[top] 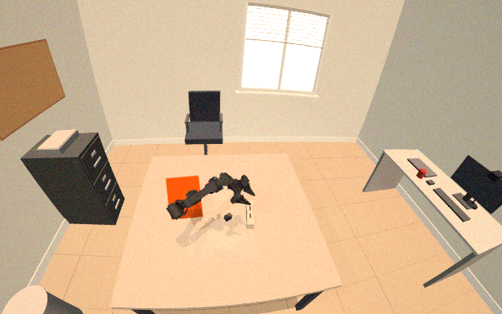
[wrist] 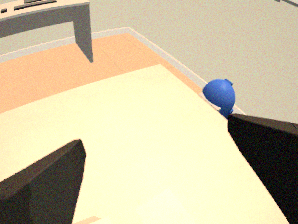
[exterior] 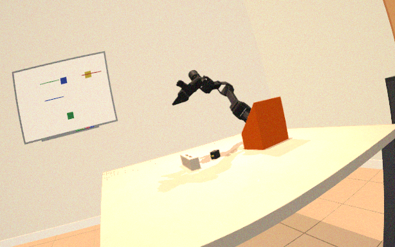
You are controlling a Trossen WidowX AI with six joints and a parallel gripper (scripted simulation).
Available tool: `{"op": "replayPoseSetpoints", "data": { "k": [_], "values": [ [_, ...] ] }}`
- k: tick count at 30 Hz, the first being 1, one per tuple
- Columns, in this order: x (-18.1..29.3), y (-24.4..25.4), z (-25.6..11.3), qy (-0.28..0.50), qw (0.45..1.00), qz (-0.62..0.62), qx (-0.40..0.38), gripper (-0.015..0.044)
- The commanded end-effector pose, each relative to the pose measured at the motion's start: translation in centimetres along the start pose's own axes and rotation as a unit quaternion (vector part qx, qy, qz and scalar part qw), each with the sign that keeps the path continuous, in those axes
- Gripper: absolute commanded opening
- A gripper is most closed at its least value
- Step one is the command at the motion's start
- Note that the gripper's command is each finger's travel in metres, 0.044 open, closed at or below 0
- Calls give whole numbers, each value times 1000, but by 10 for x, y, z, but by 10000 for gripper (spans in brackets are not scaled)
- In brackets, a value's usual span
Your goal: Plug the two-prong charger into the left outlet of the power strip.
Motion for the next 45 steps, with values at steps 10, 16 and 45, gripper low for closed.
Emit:
{"op": "replayPoseSetpoints", "data": {
  "k": [10,16,45],
  "values": [
    [18,29,16,30,996,-73,-34,440],
    [36,47,25,58,989,-120,-57,440],
    [155,91,38,276,897,-291,-187,440]
  ]
}}
Point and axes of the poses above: the point midway between the two fingers, 35 mm back from their tips, its own z axis out along the fingers, its own y axis across the jaws, x = y × z, the point moved 5 cm from there along -z, back along the fingers, and after that the axes turned 7 degrees about z, right-handed, at the moved point
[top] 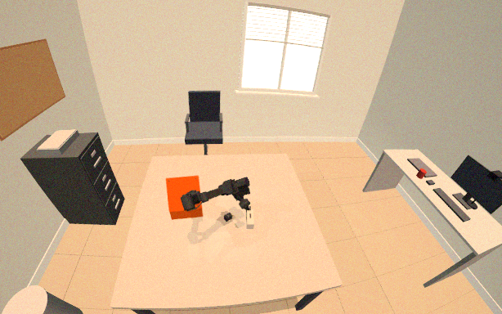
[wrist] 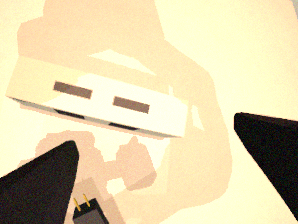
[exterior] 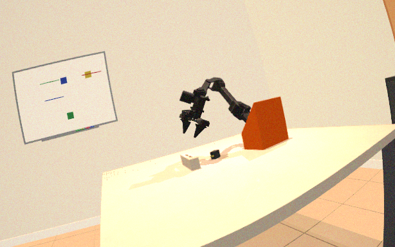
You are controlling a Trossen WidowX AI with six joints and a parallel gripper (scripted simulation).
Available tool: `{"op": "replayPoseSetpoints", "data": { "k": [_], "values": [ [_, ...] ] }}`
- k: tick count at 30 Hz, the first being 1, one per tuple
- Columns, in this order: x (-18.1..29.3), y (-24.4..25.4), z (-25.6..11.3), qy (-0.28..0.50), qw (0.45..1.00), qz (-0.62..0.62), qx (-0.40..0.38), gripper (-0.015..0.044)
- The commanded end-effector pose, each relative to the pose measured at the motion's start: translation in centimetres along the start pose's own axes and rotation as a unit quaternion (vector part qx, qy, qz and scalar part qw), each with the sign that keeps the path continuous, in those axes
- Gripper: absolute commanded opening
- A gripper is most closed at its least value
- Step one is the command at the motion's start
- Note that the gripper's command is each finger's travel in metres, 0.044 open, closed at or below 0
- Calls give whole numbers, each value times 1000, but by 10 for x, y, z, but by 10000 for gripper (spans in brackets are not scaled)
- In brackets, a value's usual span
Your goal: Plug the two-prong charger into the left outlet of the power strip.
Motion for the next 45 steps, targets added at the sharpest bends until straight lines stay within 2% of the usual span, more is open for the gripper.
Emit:
{"op": "replayPoseSetpoints", "data": {
  "k": [1,20,45],
  "values": [
    [14,11,10,45,998,-22,-32,440],
    [86,39,27,250,953,-98,-142,440],
    [96,43,44,252,952,-99,-143,440]
  ]
}}
Point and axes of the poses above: the point midway between the two fingers, 35 mm back from their tips, its own z axis out along the fingers, its own y axis across the jaws, x = y × z, the point moved 5 cm from there along -z, back along the fingers, and after that the axes turned 7 degrees about z, right-handed, at the moved point
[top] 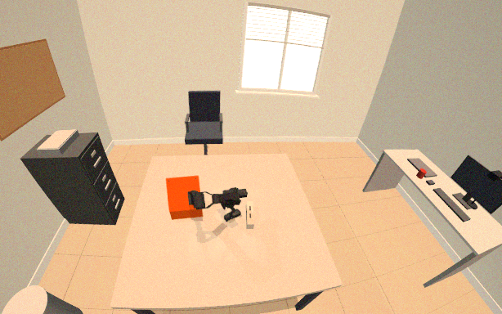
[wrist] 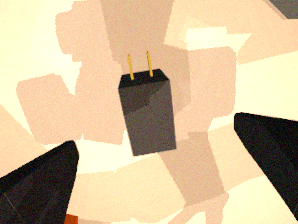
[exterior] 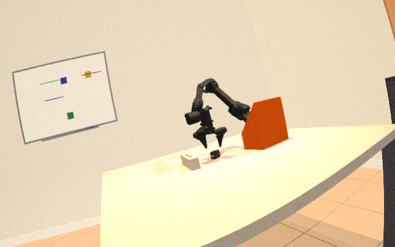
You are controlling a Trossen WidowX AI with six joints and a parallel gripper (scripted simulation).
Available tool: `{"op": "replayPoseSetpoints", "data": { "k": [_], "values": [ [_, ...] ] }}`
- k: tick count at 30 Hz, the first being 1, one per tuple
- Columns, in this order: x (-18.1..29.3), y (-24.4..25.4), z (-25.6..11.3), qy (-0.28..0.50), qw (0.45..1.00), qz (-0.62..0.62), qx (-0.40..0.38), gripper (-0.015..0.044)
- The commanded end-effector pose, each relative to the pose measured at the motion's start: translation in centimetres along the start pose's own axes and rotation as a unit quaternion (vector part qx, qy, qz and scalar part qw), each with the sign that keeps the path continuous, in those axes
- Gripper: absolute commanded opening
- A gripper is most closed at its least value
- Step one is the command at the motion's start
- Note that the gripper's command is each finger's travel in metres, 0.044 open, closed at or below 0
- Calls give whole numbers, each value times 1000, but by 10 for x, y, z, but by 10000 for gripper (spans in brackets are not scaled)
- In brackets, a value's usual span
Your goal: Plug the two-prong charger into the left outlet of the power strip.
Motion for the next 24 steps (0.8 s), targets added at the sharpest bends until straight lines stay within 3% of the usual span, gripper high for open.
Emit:
{"op": "replayPoseSetpoints", "data": {
  "k": [1,24],
  "values": [
    [1,2,8,4,1000,-5,-1,440],
    [-1,2,45,4,1000,-5,-1,440]
  ]
}}
Point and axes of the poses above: the point midway between the two fingers, 35 mm back from their tips, its own z axis out along the fingers, its own y axis across the jaws, x = y × z, the point moved 5 cm from there along -z, back along the fingers, and after that the axes turned 7 degrees about z, right-handed, at the moved point
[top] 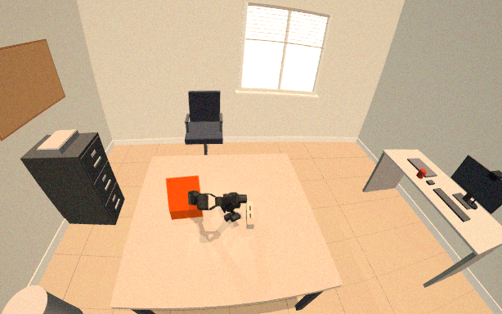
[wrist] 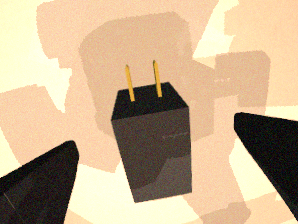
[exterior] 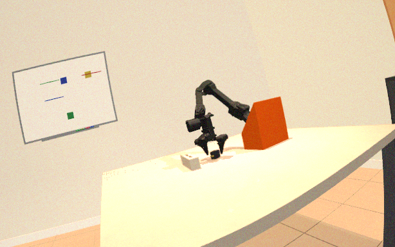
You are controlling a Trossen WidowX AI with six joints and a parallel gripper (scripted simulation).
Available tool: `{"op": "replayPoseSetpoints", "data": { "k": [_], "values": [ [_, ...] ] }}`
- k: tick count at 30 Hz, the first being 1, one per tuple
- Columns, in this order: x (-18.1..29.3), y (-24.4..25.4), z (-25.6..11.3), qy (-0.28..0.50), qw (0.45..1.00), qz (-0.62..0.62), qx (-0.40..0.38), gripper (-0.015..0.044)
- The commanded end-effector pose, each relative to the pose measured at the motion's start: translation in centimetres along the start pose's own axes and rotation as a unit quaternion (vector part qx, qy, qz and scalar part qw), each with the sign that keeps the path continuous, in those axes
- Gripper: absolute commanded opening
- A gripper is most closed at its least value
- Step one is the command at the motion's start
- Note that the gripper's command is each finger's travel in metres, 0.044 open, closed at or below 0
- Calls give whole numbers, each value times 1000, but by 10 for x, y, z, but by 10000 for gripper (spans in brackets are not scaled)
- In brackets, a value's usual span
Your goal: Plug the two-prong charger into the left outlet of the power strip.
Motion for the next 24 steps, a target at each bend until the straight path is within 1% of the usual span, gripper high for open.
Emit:
{"op": "replayPoseSetpoints", "data": {
  "k": [1,10,22,24],
  "values": [
    [3,2,9,5,1000,-6,0,440],
    [3,2,13,5,1000,-6,0,440],
    [1,0,11,2,1000,-1,0,125],
    [1,0,11,2,1000,-1,0,112]
  ]
}}
Point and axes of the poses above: the point midway between the two fingers, 35 mm back from their tips, its own z axis out along the fingers, its own y axis across the jaws, x = y × z, the point moved 5 cm from there along -z, back along the fingers, and after that the axes turned 7 degrees about z, right-handed, at the moved point
